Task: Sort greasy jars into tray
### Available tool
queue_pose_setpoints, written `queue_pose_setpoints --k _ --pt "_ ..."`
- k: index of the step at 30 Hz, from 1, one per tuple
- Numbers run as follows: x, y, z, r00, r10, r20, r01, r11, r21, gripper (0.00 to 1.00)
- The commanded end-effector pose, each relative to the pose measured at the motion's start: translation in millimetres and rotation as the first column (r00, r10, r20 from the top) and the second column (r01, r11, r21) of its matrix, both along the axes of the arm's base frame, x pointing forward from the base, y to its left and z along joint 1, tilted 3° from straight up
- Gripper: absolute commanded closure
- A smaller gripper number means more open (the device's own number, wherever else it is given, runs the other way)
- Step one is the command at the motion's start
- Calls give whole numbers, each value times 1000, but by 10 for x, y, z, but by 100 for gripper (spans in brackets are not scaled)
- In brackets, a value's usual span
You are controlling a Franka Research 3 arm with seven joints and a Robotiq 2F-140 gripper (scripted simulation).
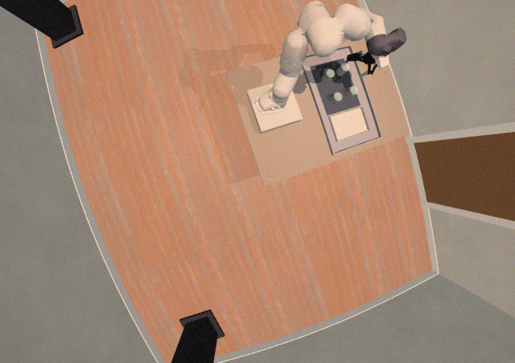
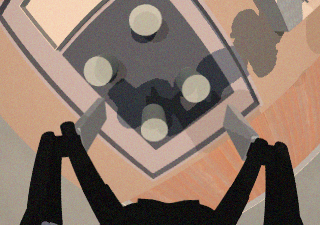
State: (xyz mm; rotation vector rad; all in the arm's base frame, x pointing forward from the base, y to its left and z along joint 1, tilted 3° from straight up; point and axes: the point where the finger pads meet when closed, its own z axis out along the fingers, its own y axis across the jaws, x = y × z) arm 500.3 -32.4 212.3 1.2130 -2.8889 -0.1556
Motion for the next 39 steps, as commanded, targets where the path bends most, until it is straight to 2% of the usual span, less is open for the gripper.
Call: queue_pose_setpoints --k 1,10,11,18,19,28,29,36,37,39 --pt "23 -3 -69 989 -149 4 149 989 -8 0" --pt "23 -3 -69 989 -149 4 149 989 -8 0" --pt "27 -7 -132 970 -241 6 241 970 -12 0" --pt "27 -7 -132 970 -241 6 241 970 -12 0" --pt "29 -10 -190 947 -320 9 320 947 -15 0" --pt "29 -10 -190 947 -320 9 320 947 -15 0" --pt "41 -10 -239 914 -407 13 407 913 -19 0" --pt "41 -10 -239 914 -407 13 407 913 -19 0" --pt "52 -10 -282 878 -479 17 479 877 -22 0" --pt "52 -10 -282 878 -479 17 479 877 -22 0"
